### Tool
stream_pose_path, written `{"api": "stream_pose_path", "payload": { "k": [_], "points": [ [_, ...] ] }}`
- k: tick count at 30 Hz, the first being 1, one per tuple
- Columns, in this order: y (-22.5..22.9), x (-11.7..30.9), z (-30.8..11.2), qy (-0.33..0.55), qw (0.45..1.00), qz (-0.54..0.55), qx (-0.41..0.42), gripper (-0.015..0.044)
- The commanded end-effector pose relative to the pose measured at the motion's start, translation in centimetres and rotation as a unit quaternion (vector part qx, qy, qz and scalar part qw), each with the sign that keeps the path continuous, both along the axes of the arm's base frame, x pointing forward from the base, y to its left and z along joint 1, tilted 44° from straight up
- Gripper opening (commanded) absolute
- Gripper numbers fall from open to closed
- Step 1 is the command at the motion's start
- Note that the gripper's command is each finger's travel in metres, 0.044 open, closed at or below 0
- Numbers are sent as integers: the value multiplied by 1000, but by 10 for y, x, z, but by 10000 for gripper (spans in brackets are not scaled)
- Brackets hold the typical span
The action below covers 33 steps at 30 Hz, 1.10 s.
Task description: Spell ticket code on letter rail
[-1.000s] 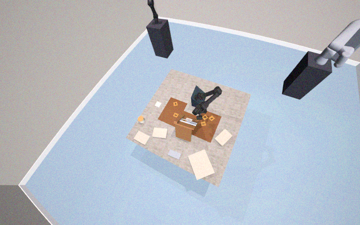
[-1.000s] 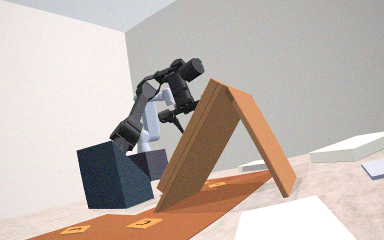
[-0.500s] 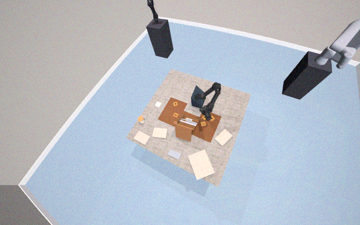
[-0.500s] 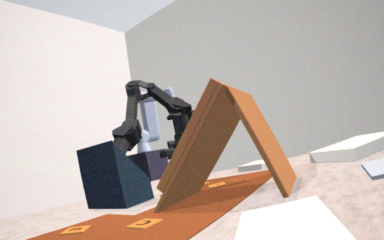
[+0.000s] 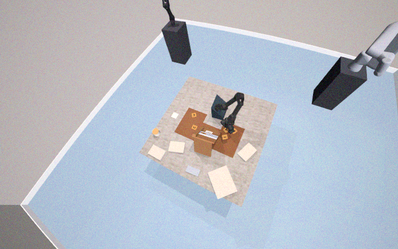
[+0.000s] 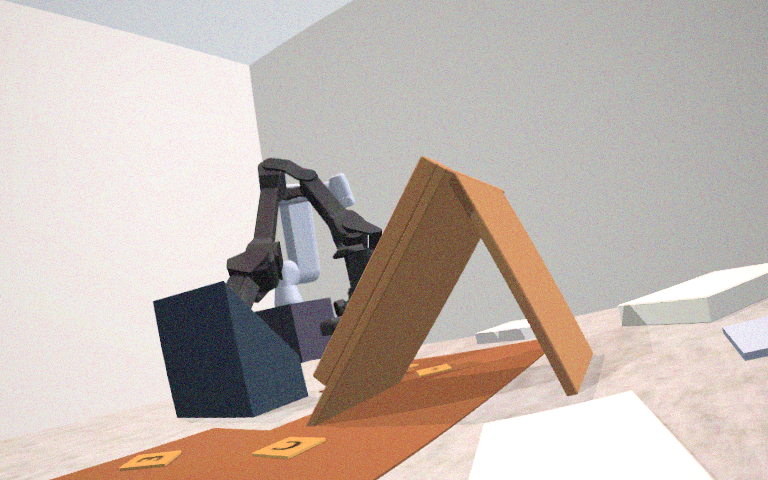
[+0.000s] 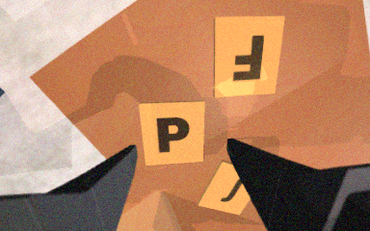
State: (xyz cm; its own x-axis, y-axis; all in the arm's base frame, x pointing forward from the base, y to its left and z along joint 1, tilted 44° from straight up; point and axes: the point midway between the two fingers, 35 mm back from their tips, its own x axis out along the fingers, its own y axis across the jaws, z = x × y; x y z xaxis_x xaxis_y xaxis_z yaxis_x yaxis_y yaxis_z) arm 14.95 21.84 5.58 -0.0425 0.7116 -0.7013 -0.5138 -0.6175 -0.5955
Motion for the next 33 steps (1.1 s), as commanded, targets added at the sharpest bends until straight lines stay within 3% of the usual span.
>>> {"api": "stream_pose_path", "payload": {
  "k": [1,33],
  "points": [
    [1,-3,-9,7,1000,-3,-6,340],
    [14,-5,-22,7,1000,-3,-6,340]
  ]
}}
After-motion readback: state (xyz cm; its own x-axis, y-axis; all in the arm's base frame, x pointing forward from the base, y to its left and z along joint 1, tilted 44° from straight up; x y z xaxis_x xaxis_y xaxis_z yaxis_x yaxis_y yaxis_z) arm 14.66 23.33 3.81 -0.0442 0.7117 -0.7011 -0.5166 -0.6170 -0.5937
